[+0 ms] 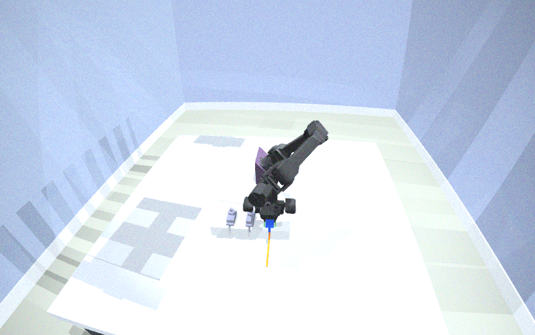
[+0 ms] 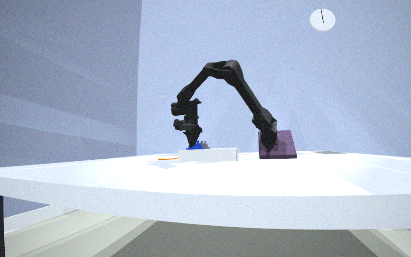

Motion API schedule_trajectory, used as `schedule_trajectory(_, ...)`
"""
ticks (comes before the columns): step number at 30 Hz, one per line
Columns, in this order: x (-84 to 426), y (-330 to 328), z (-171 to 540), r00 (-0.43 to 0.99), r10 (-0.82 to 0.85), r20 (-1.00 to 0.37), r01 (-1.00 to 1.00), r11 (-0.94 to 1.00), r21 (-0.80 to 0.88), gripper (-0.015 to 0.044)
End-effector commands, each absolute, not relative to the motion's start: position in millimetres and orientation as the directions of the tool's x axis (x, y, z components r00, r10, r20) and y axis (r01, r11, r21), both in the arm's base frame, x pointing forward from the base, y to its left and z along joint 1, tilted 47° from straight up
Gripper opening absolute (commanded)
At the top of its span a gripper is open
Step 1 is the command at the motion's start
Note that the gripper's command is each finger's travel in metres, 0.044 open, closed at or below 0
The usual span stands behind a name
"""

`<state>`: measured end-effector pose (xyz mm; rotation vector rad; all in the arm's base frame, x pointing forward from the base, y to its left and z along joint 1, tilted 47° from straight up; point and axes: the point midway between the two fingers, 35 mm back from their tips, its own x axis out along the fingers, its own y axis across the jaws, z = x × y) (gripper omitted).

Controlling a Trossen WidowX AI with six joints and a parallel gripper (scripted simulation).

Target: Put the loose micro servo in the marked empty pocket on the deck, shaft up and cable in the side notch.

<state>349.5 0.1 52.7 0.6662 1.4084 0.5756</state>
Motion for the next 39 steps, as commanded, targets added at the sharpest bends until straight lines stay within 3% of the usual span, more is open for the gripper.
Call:
schedule_trajectory(1, 349, -5, 57, 0.086, 0.718, -0.691, 0.028, 0.692, 0.722, 0.0187)
schedule_trajectory(9, 344, -25, 76, 0.085, 0.717, -0.692, 0.029, 0.692, 0.721, 0.0187)
schedule_trajectory(13, 321, -37, 83, 0.091, 0.713, -0.695, 0.038, 0.695, 0.718, 0.0292)
schedule_trajectory(19, 242, -61, 111, 0.081, 0.714, -0.695, 0.036, 0.695, 0.718, 0.044)
schedule_trajectory(39, 232, -95, 142, 0.154, 0.669, -0.727, 0.092, 0.723, 0.685, 0.044)
